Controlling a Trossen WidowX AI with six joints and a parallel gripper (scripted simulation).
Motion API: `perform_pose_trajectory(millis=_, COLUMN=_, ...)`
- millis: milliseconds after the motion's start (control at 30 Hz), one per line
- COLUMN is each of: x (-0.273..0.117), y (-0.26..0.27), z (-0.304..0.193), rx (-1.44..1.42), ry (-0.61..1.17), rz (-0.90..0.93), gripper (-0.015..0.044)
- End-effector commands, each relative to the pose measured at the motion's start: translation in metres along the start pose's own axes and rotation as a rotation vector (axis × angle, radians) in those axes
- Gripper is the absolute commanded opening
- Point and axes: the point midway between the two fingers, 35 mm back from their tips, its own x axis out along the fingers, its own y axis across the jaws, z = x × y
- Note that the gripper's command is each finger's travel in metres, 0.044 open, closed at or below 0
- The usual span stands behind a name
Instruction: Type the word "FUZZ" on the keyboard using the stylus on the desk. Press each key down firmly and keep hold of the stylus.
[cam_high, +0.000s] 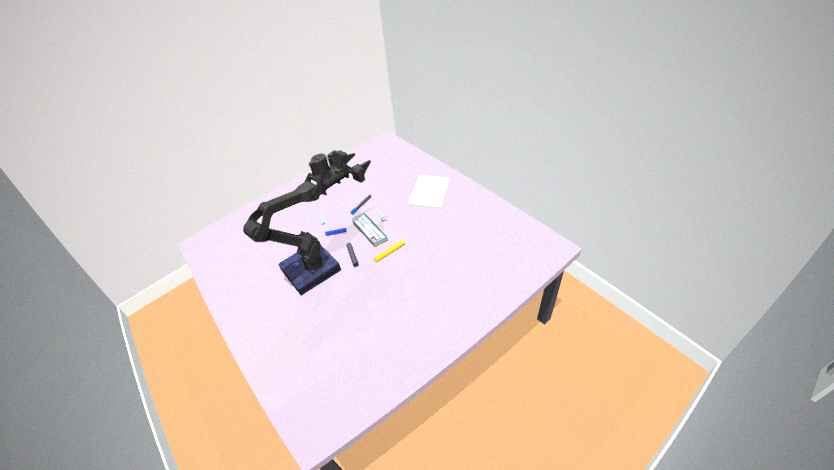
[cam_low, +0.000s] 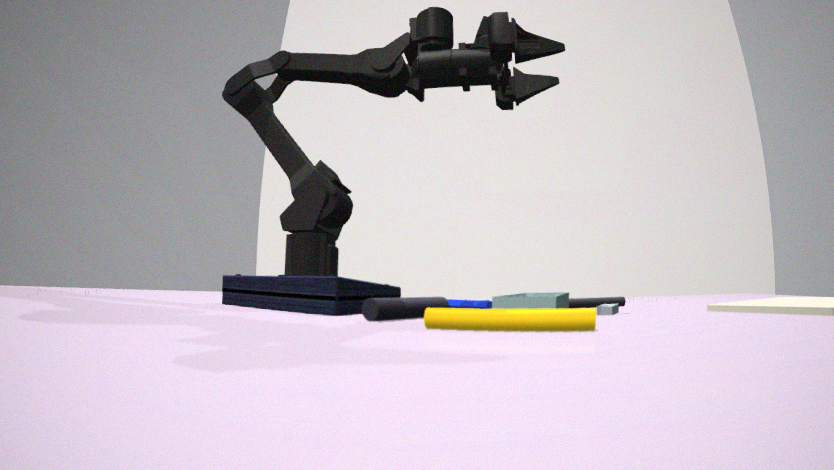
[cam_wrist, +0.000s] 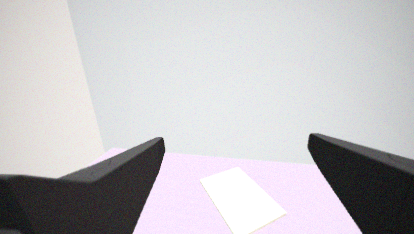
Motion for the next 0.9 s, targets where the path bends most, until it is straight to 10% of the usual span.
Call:
perform_pose_trajectory(millis=0, x=0.002, y=0.0, z=-0.002, rx=0.003, ry=0.013, rz=0.002, gripper=0.0414)
perform_pose_trajectory(millis=533, x=0.026, y=0.047, z=-0.217, rx=0.194, ry=1.172, rz=-0.032, gripper=0.0)
perform_pose_trajectory(millis=867, x=-0.004, y=0.052, z=-0.265, rx=0.197, ry=1.557, rz=-0.135, gripper=0.0)
